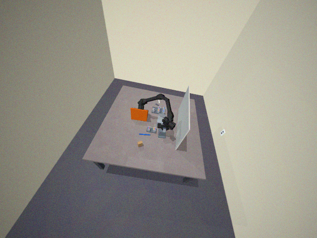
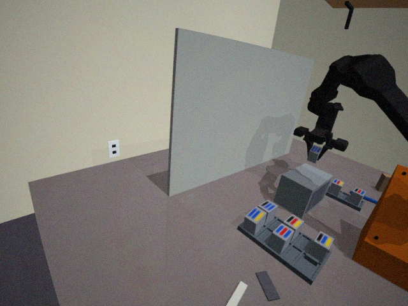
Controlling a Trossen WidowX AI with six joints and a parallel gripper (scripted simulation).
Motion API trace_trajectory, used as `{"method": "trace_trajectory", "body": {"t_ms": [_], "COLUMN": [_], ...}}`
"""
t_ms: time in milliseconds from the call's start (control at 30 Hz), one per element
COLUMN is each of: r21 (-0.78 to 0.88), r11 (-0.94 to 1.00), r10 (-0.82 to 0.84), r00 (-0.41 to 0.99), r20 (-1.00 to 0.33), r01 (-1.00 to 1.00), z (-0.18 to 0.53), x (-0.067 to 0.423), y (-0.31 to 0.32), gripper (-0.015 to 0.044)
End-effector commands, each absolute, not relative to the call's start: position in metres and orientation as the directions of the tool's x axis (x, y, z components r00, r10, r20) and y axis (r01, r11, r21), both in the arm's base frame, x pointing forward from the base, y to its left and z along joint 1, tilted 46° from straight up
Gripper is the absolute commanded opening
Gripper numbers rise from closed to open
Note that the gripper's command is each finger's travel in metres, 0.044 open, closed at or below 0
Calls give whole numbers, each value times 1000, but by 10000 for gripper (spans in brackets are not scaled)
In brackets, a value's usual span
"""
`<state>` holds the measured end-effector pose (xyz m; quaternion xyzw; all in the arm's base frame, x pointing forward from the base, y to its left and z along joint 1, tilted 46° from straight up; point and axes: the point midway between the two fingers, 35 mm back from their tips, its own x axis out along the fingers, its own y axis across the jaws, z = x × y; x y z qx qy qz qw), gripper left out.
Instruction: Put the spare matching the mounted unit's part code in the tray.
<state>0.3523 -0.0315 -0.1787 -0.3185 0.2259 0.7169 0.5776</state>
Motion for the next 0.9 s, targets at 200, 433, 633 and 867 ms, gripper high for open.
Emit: {"method": "trace_trajectory", "body": {"t_ms": [200, 433, 633, 867], "r21": [-29, -29, -29, -29], "r11": [-223, -223, -223, -224], "r10": [692, 692, 693, 694], "r00": [-137, -138, -138, -138], "r20": [-709, -708, -708, -707], "r01": [-974, -974, -974, -974], "z": [-192, -198, -204, -210], "x": [345, 343, 341, 339], "y": [-19, -12, -7, 0], "gripper": [0, 0, 0, 0]}}
